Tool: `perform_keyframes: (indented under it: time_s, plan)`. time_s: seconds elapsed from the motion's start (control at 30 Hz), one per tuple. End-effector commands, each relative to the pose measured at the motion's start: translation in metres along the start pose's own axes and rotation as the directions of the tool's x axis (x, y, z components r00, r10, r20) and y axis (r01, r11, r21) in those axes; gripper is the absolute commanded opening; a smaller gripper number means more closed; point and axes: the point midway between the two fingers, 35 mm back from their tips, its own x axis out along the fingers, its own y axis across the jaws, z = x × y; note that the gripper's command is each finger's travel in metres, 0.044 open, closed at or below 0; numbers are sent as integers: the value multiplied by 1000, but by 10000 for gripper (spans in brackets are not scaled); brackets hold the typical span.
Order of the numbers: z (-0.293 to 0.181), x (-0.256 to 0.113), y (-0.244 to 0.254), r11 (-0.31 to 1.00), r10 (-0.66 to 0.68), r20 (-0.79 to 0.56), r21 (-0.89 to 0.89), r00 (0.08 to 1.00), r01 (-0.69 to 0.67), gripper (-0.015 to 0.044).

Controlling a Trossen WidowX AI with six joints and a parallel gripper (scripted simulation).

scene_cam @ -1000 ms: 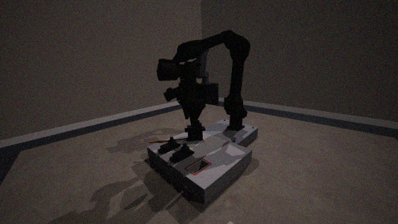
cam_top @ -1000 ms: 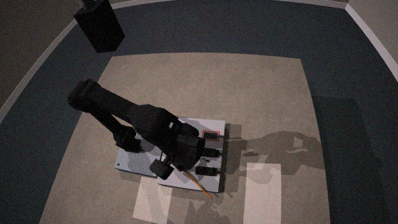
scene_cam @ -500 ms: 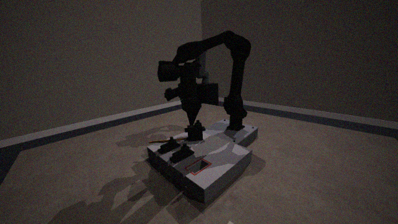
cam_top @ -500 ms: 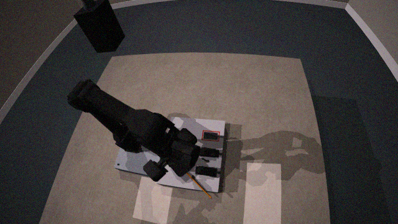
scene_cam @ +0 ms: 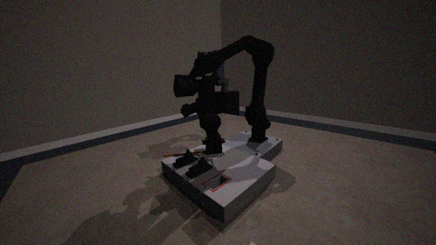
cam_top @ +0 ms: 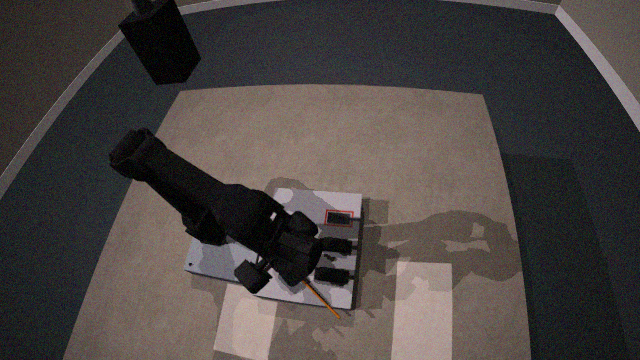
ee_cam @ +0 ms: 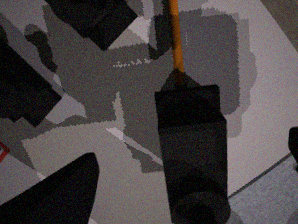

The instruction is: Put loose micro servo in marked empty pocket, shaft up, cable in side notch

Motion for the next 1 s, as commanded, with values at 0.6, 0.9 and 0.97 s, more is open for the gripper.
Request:
perform_keyframes:
  time_s: [0.6, 0.9, 0.97]
  plan:
    - [-1, 10, -1, 1000, -3, 0, 4, 1000, 3, 105]
    - [-1, -6, -1, 1000, -3, 0, 4, 1000, 3, 0]
    - [-4, -16, -2, 1000, -4, -1, 4, 1000, 4, 0]
